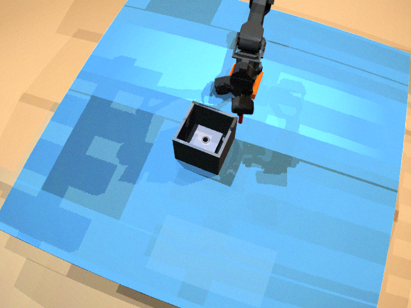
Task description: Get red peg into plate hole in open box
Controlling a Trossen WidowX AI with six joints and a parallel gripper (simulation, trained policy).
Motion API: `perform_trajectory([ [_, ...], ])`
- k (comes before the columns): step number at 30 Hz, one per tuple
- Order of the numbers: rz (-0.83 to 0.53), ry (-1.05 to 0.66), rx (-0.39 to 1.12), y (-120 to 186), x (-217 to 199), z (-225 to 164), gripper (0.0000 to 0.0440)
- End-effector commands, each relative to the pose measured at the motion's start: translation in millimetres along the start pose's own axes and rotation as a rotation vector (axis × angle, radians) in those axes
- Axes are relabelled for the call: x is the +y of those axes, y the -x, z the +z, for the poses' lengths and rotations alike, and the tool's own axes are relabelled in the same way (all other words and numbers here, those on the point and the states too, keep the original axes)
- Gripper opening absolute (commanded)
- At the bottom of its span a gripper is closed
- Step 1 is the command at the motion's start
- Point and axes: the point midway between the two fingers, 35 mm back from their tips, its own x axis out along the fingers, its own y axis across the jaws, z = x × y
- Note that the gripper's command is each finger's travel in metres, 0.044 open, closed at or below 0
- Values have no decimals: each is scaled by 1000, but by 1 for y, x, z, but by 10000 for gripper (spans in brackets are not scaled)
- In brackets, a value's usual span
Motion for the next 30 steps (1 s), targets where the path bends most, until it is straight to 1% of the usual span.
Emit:
perform_trajectory([
  [1, -19, -6, -16, -1, 0, 10, 0],
  [18, -103, -60, -26, -17, -3, 58, 0],
  [25, -128, -72, -17, -28, -4, 74, 0],
  [30, -151, -81, -9, -41, -8, 85, 0],
])
